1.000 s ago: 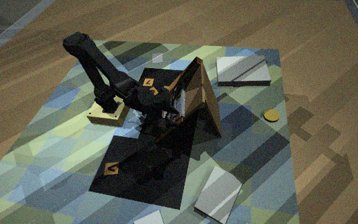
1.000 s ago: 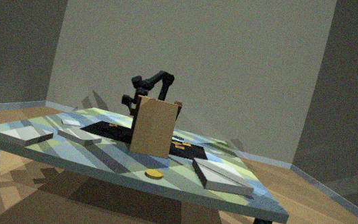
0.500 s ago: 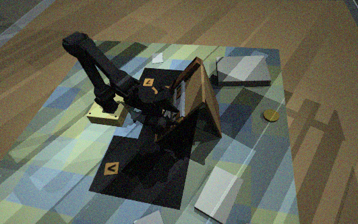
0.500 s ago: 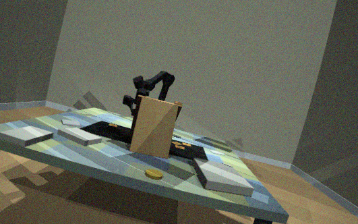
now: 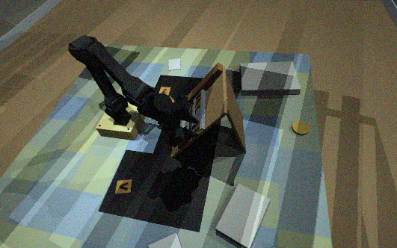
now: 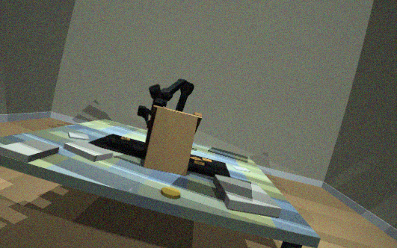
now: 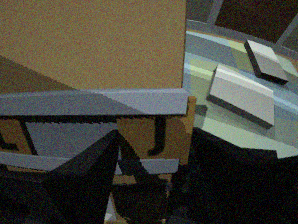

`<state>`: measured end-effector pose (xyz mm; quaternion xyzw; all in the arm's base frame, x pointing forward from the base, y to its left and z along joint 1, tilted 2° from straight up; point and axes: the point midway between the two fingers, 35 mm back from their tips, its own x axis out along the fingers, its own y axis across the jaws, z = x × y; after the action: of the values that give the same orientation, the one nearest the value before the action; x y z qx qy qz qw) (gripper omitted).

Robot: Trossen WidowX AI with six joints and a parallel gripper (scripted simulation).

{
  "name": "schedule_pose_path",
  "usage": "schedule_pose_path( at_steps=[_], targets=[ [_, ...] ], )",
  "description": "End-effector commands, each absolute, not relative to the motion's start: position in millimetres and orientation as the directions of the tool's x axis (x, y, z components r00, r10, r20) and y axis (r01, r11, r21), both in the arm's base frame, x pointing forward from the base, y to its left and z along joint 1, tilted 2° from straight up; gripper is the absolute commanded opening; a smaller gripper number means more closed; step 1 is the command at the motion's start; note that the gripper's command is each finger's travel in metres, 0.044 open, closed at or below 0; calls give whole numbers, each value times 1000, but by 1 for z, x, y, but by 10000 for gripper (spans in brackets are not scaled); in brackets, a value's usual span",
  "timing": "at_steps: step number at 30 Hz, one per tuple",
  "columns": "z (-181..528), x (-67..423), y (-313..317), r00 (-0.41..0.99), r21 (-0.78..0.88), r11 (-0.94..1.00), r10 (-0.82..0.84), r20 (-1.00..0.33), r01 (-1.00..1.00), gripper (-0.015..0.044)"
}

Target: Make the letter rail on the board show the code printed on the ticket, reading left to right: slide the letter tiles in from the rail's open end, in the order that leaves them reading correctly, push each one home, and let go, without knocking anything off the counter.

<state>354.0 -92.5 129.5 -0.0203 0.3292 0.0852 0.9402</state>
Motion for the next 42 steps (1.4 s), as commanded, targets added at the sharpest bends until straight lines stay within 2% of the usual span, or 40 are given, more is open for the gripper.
schedule_pose_path(
  at_steps=[1, 42],
  targets=[
    [130, 354, -91, 771, 18, 986, 142, -621, -167, 0],
    [131, 349, -62, 770, 21, 986, 143, -621, -167, 0]
  ],
)
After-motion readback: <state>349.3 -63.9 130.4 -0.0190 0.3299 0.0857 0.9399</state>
